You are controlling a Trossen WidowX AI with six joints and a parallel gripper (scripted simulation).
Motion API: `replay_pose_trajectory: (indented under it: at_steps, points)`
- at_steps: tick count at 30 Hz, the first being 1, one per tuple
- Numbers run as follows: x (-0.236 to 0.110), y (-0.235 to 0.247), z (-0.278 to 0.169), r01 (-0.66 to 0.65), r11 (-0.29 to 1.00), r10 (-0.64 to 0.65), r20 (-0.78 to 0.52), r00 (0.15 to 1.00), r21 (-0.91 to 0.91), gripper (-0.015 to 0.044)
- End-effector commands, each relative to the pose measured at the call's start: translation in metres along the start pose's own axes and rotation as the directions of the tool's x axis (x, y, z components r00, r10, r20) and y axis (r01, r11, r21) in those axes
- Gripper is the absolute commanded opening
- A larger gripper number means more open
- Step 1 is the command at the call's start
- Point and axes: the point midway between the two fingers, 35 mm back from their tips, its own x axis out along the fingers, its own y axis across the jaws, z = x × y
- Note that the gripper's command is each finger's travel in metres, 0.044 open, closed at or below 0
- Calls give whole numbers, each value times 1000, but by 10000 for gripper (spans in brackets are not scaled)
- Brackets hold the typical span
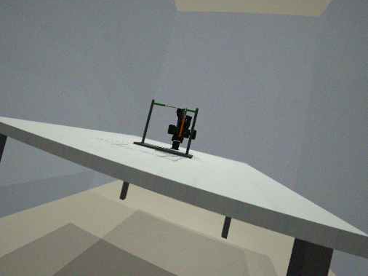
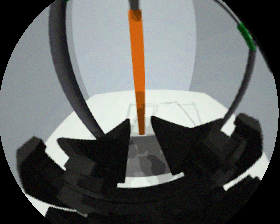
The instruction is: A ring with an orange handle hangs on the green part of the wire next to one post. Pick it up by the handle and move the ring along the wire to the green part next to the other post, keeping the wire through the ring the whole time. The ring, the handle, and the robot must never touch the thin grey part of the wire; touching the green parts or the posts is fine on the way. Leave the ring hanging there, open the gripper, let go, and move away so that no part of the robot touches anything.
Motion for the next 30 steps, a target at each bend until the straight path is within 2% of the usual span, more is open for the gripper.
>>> replay_pose_trajectory:
  at_steps: [1,22,30]
  points:
    - [-6,0,1,4,1000,-4,1,1000,5,160]
    - [-44,-1,-1,8,1000,-8,-1,1000,9,160]
    - [-46,-1,-1,8,1000,-8,-1,1000,9,160]
